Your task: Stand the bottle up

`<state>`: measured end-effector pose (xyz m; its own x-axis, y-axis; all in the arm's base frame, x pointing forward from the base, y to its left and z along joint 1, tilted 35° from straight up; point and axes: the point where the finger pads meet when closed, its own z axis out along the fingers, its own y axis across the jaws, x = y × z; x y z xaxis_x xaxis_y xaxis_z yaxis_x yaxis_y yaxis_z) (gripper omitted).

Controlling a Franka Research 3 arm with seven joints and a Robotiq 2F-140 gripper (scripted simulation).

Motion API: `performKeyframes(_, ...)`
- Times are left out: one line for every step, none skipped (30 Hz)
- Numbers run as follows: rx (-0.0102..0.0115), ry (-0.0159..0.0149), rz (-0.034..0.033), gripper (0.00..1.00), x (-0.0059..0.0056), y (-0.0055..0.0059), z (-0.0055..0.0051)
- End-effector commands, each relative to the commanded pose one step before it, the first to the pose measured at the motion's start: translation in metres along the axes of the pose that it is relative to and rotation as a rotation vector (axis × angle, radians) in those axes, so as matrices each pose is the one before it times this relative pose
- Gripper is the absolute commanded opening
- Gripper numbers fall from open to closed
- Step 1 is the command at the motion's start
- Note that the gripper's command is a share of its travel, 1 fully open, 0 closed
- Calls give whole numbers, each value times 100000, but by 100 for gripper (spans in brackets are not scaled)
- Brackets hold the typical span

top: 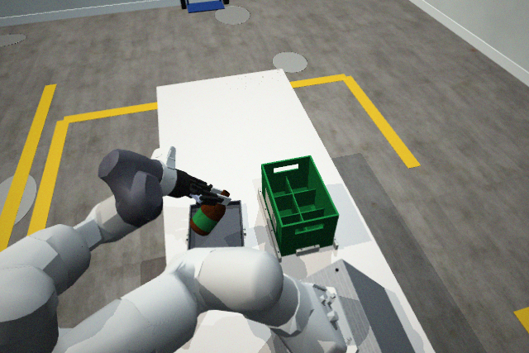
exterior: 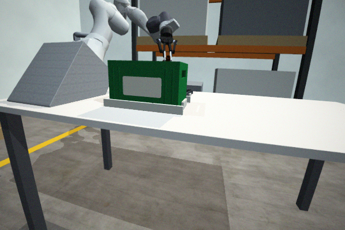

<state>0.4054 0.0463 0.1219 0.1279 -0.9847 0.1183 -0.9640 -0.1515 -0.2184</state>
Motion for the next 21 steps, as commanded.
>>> performKeyframes(354, 498, 668, 0, 131, -140, -98)
performKeyframes(-5, 215, -2, 0, -7, -3, -5)
performKeyframes(-6, 262, -3, 0, -8, -4, -7)
performKeyframes(-7, 310, -3, 0, -10, -4, -7)
performKeyframes(-8, 358, -3, 0, -11, -5, -8)
performKeyframes(-8, 406, -3, 0, -12, -5, -9)
performKeyframes(-8, 453, -3, 0, -13, -5, -10)
performKeyframes(-8, 497, -3, 0, -14, -5, -10)
performKeyframes(-8, 540, -3, 0, -15, -5, -10)
performKeyframes(-7, 579, -2, 0, -15, -5, -10)
performKeyframes(-6, 615, -2, 0, -16, -4, -10)
performKeyframes(-4, 646, -1, 0, -16, -4, -9)
performKeyframes(-2, 673, 0, 0, -16, -3, -9)
performKeyframes(-1, 695, 1, 0, -15, -2, -8)
performKeyframes(2, 712, 1, 0, -15, -2, -7)
performKeyframes(4, 723, 2, 0, -14, -1, -6)
performKeyframes(0, 0, 0, 0, 0, 0, 0)
performKeyframes(0, 0, 0, 0, 0, 0, 0)
performKeyframes(6, 728, 3, 0, -14, 0, -4)
performKeyframes(8, 728, 4, 0, -13, 1, -3)
performKeyframes(10, 722, 5, 0, -12, 2, -2)
